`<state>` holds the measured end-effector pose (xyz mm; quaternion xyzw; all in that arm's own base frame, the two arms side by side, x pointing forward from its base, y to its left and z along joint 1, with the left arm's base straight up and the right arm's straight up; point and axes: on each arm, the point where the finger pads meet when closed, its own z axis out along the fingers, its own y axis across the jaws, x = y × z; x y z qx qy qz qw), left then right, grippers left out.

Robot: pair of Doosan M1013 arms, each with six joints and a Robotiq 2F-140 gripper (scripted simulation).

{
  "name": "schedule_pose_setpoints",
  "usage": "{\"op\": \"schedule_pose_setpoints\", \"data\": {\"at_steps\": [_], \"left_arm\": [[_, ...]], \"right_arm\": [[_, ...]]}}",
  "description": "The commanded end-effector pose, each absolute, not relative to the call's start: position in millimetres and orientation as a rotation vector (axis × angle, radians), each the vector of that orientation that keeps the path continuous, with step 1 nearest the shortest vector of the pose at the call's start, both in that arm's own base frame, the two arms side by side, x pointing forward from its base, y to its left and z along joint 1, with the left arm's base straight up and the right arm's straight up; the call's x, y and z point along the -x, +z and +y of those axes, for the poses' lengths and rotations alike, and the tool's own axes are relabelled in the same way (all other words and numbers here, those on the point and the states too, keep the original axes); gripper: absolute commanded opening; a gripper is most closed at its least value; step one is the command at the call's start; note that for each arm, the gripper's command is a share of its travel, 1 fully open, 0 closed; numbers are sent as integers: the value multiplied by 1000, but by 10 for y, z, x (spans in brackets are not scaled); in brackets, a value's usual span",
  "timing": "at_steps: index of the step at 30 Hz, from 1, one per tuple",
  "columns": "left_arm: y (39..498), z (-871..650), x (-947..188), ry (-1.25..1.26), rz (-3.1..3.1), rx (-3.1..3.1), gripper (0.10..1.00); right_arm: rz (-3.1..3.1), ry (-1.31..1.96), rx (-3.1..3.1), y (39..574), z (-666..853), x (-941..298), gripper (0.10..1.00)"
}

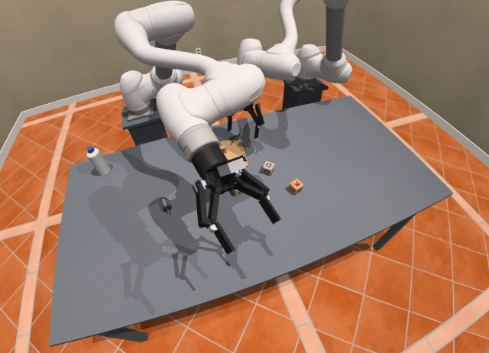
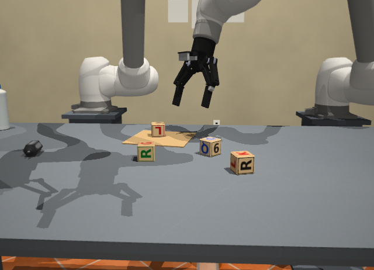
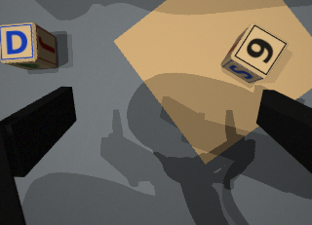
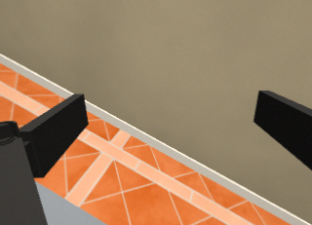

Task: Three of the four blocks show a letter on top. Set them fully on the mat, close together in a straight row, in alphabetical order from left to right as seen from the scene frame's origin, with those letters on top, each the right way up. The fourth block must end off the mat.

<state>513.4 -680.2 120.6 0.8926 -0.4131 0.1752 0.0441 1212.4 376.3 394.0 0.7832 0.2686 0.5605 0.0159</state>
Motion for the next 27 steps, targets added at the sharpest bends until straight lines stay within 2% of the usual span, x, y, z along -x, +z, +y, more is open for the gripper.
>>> {"op": "schedule_pose_setpoints", "data": {"at_steps": [1,27], "left_arm": [[1219,-6806,-5138,538,-1262,-2727,1000],[1122,-6586,-5000,471,-1282,-2764,1000]], "right_arm": [[834,1746,-2435,3962,3763,-12123,1000],[834,1746,-2435,3962,3763,-12123,1000]]}}
